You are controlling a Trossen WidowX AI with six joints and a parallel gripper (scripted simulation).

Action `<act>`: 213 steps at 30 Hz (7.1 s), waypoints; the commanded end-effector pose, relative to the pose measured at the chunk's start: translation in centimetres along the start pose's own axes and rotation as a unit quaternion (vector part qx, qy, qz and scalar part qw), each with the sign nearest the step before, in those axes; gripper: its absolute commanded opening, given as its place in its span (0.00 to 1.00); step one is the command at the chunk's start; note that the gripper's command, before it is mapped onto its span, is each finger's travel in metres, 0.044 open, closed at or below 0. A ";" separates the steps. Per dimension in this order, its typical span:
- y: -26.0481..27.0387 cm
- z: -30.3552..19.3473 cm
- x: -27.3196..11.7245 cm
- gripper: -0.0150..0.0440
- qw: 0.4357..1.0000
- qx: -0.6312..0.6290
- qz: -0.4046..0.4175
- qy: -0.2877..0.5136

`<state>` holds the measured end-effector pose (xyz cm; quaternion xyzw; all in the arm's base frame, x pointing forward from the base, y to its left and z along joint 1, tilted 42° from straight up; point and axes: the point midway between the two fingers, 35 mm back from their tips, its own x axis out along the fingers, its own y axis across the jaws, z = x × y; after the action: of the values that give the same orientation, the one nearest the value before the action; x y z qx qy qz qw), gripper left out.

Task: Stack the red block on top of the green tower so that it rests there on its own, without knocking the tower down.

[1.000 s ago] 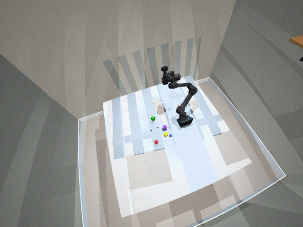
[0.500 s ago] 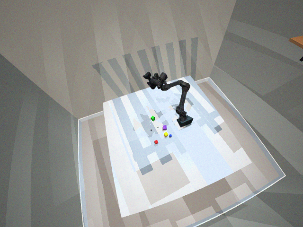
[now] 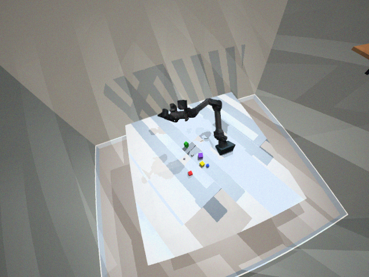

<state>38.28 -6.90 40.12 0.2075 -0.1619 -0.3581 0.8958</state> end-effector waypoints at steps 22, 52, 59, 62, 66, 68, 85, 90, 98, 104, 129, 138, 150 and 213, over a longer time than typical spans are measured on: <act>-3.2 -29.9 -5.2 1.00 0.830 -0.384 -0.026 0.404; -15.9 -39.7 -14.4 1.00 0.517 -0.611 -0.135 0.583; -17.6 -40.6 -14.0 1.00 0.517 -0.612 -0.135 0.583; -17.8 -40.7 -13.9 1.00 0.517 -0.612 -0.135 0.583; -18.3 -41.0 -13.7 1.00 0.517 -0.612 -0.135 0.583; -18.5 -41.1 -13.6 1.00 0.517 -0.612 -0.135 0.583; -20.7 -42.2 -12.9 1.00 0.517 -0.612 -0.136 0.583; -20.7 -42.2 -12.9 1.00 0.517 -0.612 -0.136 0.583; -20.7 -42.2 -12.9 1.00 0.517 -0.612 -0.136 0.583; -20.7 -42.2 -12.9 0.73 0.517 -0.612 -0.136 0.583; -15.9 -39.8 -14.6 0.25 0.517 -0.611 -0.135 0.583; -12.1 -37.9 -15.9 0.25 0.517 -0.611 -0.134 0.584; -10.7 -37.1 -16.4 0.25 0.517 -0.611 -0.134 0.584; -23.5 -15.0 -6.5 0.25 0.514 -0.615 -0.138 0.581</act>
<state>27.08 -13.39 15.20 -0.2120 0.6875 -0.2862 0.6329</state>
